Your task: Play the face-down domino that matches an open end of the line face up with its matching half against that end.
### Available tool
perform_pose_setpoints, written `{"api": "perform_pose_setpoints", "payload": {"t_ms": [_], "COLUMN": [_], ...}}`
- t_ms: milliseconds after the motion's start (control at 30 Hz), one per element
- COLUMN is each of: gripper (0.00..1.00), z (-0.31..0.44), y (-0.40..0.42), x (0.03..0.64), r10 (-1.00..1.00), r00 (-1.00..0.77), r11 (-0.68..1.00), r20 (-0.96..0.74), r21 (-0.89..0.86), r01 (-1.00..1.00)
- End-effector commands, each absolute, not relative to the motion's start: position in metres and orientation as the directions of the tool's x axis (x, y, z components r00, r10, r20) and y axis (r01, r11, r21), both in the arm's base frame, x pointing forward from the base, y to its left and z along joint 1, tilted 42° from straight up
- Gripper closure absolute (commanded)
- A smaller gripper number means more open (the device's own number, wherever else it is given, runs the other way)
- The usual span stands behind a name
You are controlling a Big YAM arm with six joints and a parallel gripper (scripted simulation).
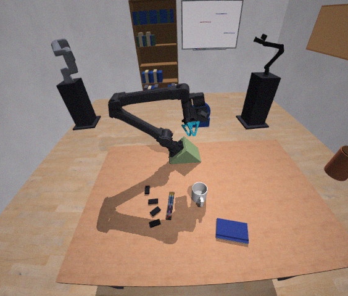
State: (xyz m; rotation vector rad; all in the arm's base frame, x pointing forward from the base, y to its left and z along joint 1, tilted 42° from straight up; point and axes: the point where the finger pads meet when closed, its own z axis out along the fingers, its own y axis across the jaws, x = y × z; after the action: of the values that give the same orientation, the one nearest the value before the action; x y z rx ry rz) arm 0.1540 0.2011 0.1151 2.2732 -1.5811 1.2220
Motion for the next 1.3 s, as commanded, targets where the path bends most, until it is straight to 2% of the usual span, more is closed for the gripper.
{"api": "perform_pose_setpoints", "payload": {"t_ms": [0, 233, 467, 500, 800, 1033, 1067, 1267], "gripper": [0.0, 0.0, 0.0, 0.0, 0.0, 0.0, 0.0, 0.0], "z": [0.118, 0.119, 0.119, 0.108, 0.119, 0.119, 0.108, 0.116], "y": [0.211, 0.23, 0.23, 0.209, 0.23, 0.23, 0.21, 0.223], "x": [0.165, 0.189, 0.189, 0.181, 0.19, 0.19, 0.182, 0.187], "r10": [-0.798, -0.905, -0.905, -0.872, -0.905, -0.905, -0.874, -0.895], "r00": [0.078, -0.055, -0.055, -0.026, -0.055, -0.055, -0.029, -0.046], "r11": [-0.37, -0.159, -0.159, -0.207, -0.159, -0.159, -0.203, -0.174], "r20": [0.598, 0.422, 0.422, 0.49, 0.422, 0.422, 0.485, 0.443], "r21": [-0.382, -0.455, -0.455, -0.416, -0.455, -0.455, -0.418, -0.443], "r01": [-0.847, -0.876, -0.876, -0.886, -0.876, -0.876, -0.885, -0.879]}}
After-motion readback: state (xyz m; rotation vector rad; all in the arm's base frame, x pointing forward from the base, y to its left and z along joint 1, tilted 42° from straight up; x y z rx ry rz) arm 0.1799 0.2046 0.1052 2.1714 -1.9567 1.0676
